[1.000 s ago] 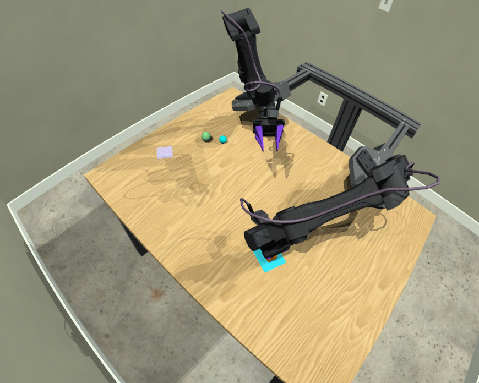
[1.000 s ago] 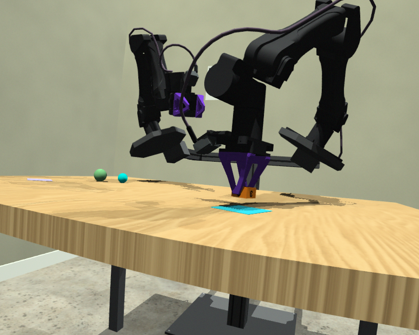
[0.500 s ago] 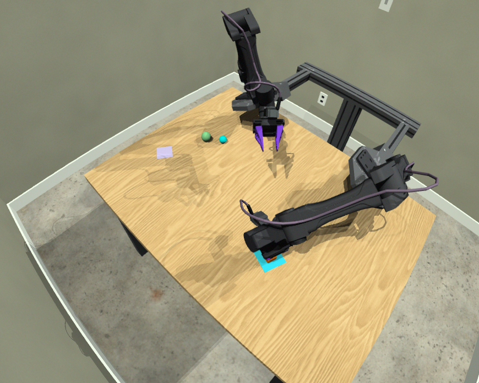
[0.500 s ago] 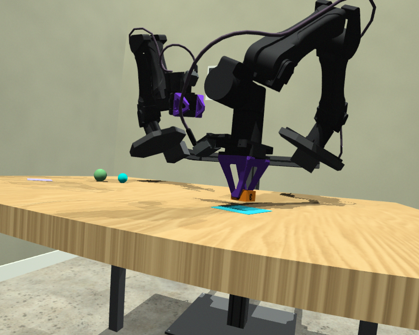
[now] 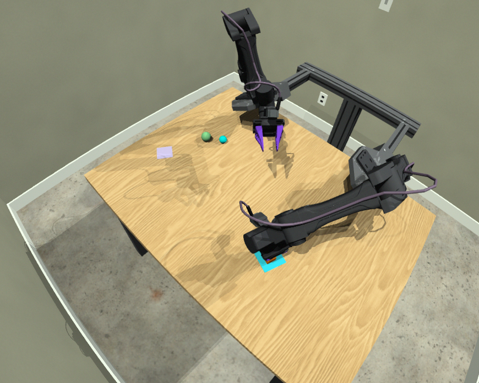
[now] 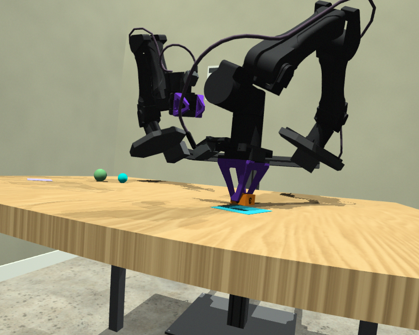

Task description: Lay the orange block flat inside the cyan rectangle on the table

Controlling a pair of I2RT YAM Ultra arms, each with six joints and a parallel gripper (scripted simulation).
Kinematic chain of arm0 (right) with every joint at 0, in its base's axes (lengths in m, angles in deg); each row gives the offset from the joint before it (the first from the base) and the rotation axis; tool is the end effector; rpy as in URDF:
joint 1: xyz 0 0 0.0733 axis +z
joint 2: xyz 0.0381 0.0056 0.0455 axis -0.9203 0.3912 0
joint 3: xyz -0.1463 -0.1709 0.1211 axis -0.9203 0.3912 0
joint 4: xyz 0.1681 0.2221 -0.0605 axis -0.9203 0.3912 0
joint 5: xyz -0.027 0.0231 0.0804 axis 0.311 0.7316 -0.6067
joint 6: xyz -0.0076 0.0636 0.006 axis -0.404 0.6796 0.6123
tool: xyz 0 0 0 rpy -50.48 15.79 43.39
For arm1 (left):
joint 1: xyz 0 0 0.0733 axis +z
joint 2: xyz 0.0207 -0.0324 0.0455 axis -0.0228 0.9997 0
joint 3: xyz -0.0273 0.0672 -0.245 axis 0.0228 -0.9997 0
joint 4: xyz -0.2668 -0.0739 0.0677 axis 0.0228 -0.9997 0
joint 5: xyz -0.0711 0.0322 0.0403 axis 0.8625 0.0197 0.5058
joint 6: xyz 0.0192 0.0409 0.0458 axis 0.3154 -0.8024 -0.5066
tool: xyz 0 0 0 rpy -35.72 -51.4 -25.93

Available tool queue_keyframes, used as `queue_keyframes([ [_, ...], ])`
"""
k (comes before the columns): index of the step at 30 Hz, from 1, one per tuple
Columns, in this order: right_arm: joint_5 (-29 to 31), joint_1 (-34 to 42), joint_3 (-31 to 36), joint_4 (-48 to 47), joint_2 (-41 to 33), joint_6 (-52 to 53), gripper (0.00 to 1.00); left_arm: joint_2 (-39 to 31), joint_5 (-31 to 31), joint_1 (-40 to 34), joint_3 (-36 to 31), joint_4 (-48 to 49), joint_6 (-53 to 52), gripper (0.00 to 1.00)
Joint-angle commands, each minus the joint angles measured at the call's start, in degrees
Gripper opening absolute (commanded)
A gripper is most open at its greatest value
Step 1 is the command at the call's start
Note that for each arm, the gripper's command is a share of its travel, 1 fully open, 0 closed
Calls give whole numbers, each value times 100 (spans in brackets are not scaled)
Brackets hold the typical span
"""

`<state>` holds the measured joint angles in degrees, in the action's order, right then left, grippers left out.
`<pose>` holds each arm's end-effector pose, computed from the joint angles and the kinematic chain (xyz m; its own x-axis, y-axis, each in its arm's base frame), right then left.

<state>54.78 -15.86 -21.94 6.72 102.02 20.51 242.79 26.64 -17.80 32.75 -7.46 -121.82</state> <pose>0.1778 0.2011 -0.0400 -0.2463 -0.5584 -0.7921 -0.6650 0.6919 -0.2810 0.4226 -0.1001 -0.0988 0.3516 0.8208 0.4502 0.9358 -0.3211 -0.1453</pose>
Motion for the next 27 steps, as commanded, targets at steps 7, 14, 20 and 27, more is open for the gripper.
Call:
queue_keyframes([
  [7, -28, 11, -40, -53, -15, -24, 46, 132, -19, 10, -121, 116, -95, 27],
  [14, -28, 11, -40, -53, -15, -24, 46, 179, -21, 28, -120, 185, -122, 27],
  [20, -28, 11, -40, -53, -15, -24, 46, 204, -27, 55, -118, 213, -135, 27],
  [27, -28, 11, -40, -53, -15, -24, 46, 81, 6, -48, -44, -29, -12, 27],
])
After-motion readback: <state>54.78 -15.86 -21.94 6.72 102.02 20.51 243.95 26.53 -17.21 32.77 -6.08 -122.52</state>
